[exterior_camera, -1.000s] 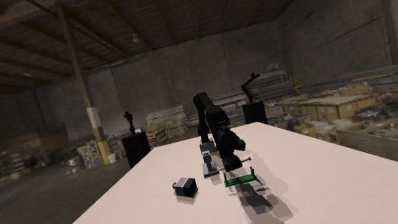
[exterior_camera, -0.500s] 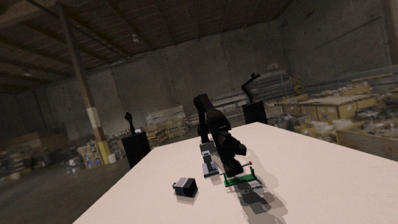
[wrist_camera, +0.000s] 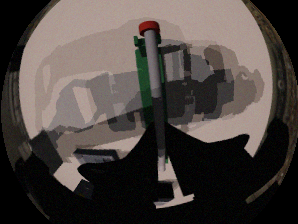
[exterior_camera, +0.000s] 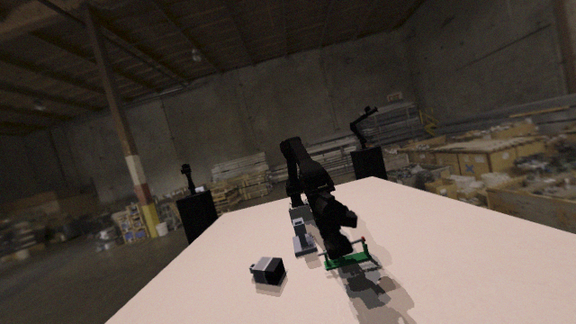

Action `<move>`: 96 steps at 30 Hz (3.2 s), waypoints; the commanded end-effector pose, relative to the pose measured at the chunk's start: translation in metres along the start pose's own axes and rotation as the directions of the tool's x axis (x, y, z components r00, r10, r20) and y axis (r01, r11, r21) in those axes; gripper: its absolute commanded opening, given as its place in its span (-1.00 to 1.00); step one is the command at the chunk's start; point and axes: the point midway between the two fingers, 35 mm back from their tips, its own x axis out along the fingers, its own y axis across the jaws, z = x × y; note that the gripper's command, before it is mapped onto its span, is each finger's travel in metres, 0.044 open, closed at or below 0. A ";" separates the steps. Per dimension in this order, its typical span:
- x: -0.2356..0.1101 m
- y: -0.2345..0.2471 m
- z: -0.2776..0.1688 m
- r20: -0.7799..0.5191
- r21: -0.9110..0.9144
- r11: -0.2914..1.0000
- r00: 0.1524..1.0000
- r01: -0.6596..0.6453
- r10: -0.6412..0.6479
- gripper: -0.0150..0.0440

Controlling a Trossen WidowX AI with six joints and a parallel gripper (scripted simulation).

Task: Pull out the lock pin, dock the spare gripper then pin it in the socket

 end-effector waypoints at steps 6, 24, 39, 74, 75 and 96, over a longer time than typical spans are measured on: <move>0.008 0.001 -0.001 0.000 -0.005 1.000 1.000 -0.001 0.001 -0.49; 0.008 0.001 -0.001 0.000 -0.005 1.000 1.000 -0.001 0.001 -0.49; 0.008 0.001 -0.001 0.000 -0.005 1.000 1.000 -0.001 0.001 -0.49; 0.004 0.000 0.000 0.001 -0.002 1.000 1.000 0.006 -0.006 -0.49; 0.004 0.000 0.000 0.001 -0.002 1.000 1.000 0.006 -0.006 -0.49; -0.009 0.002 0.001 0.000 0.000 1.000 1.000 -0.002 0.002 1.00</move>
